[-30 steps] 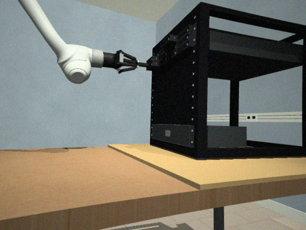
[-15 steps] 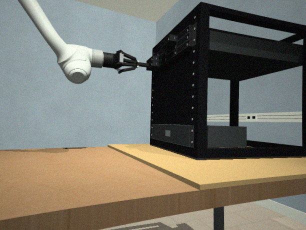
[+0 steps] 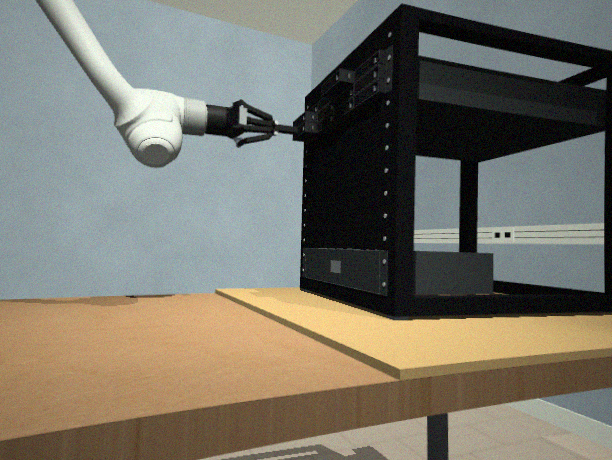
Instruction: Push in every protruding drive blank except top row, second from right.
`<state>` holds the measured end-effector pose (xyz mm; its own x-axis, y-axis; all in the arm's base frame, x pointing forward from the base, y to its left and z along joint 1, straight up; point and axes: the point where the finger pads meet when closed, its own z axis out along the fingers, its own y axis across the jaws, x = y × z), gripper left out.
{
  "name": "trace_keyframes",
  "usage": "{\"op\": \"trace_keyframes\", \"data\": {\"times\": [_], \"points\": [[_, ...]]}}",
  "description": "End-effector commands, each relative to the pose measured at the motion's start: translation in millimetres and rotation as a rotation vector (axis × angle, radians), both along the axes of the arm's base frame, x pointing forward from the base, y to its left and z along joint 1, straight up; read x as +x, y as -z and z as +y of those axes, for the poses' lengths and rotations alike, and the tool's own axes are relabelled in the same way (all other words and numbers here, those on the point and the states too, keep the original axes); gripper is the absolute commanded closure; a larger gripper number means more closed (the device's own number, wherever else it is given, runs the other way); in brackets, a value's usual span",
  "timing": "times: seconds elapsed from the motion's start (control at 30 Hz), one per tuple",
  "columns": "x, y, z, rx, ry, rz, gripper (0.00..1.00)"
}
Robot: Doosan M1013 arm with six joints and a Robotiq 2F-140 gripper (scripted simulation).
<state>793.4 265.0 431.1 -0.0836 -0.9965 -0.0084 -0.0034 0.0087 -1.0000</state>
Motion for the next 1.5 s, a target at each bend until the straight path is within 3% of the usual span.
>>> {"op": "trace_keyframes", "data": {"times": [0.0, 1.47], "points": [[2.3, -1.4, 0.7, -0.003, -0.004, 0.0, 0.9], [21.8, -1.9, 0.1, -0.003, -0.004, 0.0, 0.9]]}}
